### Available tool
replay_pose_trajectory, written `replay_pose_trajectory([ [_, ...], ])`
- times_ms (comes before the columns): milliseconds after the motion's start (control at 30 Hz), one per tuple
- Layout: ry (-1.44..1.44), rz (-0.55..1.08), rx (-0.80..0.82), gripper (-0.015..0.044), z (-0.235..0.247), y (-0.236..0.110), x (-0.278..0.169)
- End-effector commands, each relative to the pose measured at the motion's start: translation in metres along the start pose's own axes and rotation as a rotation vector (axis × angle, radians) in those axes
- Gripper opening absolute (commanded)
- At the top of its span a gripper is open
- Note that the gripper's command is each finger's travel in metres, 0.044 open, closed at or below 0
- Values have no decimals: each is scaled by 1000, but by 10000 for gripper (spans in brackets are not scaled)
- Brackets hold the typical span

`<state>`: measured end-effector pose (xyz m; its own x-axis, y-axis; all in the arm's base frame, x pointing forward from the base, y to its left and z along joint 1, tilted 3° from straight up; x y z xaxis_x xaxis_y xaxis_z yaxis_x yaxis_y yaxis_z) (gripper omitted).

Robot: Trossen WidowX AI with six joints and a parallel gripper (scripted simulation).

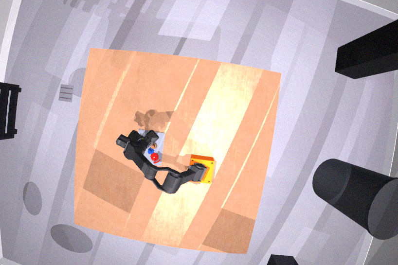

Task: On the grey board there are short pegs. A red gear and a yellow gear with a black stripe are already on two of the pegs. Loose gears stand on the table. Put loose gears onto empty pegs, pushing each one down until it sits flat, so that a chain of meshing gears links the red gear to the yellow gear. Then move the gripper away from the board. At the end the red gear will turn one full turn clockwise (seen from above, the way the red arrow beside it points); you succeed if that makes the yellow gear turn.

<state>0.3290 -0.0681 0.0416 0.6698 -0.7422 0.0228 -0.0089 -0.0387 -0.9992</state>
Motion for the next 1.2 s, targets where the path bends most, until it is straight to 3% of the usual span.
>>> replay_pose_trajectory([
  [0,36,-1,-5,0,-1,6,0],
  [567,452,-2,-5,0,-2,22,-1],
  [1167,88,-1,-5,0,-1,26,-1],
])
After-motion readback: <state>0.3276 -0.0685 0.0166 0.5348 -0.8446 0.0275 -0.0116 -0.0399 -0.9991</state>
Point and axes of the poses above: the point midway between the two fingers, 35 mm back from their tips, its own y axis out along the fingers, its own z axis across the jaws, x = y × z, the point moved 4 cm from there along -y, back along the fingers, and after that the axes turned 14 degrees about y, right-handed, at the moved point
